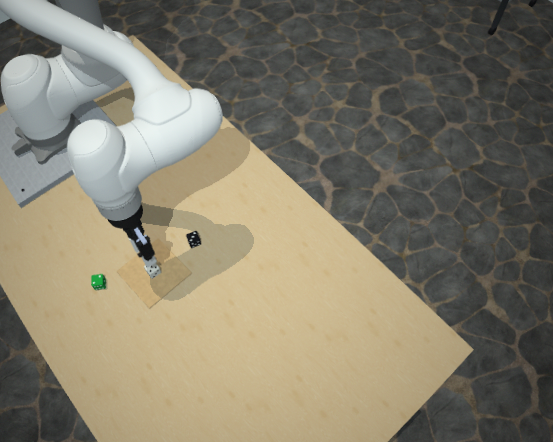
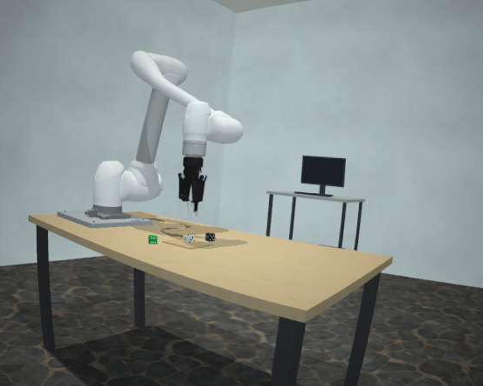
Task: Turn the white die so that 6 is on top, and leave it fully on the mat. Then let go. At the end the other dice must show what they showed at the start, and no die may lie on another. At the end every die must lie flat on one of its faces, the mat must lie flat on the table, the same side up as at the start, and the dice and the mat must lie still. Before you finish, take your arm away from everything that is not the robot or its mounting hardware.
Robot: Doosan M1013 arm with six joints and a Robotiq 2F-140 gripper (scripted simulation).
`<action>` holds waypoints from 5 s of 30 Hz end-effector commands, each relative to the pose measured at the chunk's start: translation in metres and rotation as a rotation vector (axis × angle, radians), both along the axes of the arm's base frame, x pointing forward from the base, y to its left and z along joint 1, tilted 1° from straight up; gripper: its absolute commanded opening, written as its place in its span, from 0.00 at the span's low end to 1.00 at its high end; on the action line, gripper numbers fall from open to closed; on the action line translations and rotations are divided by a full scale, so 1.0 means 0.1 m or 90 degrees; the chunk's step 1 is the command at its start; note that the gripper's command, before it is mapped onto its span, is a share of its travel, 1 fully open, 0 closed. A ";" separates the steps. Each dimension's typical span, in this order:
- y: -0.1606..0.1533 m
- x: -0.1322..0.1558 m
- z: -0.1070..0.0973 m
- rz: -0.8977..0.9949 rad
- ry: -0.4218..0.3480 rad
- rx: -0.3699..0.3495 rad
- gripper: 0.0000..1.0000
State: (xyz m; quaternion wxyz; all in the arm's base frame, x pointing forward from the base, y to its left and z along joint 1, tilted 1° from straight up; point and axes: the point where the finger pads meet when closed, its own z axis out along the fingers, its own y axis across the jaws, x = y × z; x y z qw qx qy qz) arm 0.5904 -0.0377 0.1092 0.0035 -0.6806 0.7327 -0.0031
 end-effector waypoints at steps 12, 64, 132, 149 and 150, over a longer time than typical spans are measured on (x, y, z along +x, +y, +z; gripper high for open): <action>0.00 0.00 -0.01 0.000 0.000 0.000 0.28; 0.01 0.01 -0.52 0.000 0.000 0.000 0.28; 0.01 0.00 -0.10 0.000 0.000 -0.001 0.28; 0.08 0.01 -0.11 -0.002 0.012 -0.167 0.28; 0.08 0.00 -0.11 -0.002 0.013 -0.169 0.28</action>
